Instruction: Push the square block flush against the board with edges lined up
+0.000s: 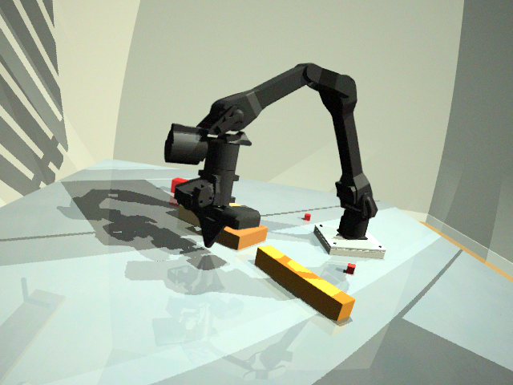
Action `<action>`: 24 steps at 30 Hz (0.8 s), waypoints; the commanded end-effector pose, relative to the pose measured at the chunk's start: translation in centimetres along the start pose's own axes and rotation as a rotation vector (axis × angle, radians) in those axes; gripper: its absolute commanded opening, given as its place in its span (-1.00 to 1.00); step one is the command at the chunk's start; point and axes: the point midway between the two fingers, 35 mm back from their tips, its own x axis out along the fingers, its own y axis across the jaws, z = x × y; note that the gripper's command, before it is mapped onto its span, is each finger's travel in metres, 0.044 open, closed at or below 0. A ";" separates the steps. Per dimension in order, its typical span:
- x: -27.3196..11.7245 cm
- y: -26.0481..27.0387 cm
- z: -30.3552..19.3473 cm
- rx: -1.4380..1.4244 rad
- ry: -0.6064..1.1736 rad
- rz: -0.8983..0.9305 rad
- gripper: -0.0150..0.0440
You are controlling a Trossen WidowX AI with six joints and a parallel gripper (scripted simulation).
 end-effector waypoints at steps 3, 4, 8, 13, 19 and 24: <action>-4.1 0.0 0.0 0.004 0.007 0.000 -0.49; -4.9 0.0 0.0 0.005 0.009 -0.001 -0.49; -5.2 0.0 0.0 0.005 0.009 -0.001 -0.49; -5.2 0.5 -1.6 -0.067 0.010 0.000 -0.49; -5.0 1.2 -3.1 -0.140 0.012 0.001 -0.49; 0.0 1.1 -3.1 -0.140 0.012 0.001 -0.49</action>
